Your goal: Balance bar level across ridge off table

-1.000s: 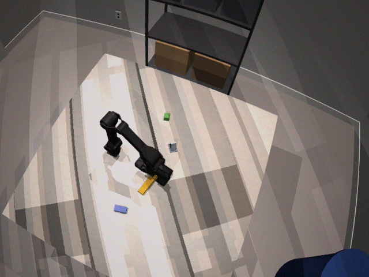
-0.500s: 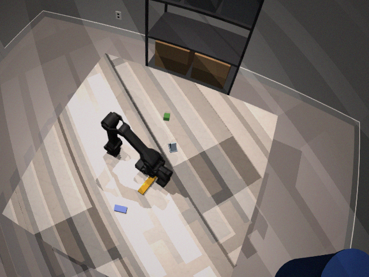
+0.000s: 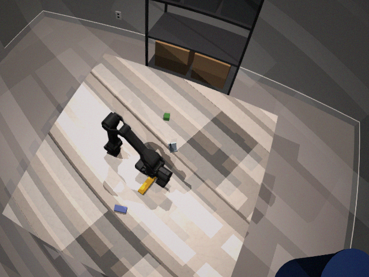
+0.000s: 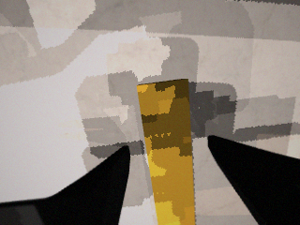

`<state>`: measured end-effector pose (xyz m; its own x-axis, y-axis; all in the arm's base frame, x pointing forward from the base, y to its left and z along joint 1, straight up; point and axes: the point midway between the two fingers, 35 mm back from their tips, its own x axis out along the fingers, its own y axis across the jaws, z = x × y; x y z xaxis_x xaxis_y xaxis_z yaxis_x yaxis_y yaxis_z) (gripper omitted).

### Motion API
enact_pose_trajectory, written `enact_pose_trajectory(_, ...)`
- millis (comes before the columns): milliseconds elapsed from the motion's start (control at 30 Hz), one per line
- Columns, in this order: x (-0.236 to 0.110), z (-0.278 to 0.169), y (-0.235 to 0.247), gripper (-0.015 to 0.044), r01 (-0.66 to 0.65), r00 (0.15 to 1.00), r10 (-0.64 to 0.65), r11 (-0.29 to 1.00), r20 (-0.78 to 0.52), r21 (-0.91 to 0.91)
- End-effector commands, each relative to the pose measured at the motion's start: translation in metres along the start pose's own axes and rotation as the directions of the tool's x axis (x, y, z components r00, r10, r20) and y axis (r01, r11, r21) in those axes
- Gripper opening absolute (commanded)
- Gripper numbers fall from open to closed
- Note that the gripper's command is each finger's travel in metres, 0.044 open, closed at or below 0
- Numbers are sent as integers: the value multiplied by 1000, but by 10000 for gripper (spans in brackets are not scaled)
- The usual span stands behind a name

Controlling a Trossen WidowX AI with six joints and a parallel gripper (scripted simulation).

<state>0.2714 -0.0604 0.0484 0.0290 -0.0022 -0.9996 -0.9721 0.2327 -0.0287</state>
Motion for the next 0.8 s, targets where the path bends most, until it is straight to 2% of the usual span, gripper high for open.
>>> enact_pose_trajectory(0,1,-1,1,315,-1,1000,1,1000,-4,-4)
enact_pose_trajectory(100,1,-1,1,315,-1,1000,1,1000,-4,-4)
enact_pose_trajectory(333,0,0,0,131,-1,1000,1,1000,0,0)
enact_pose_trajectory(567,0,0,0,85,-1,1000,1,1000,0,0)
enact_pose_trajectory(667,-3,0,-1,6,-1,1000,1,1000,0,0)
enact_pose_trajectory(767,-11,0,-2,0,-1,1000,1,1000,0,0)
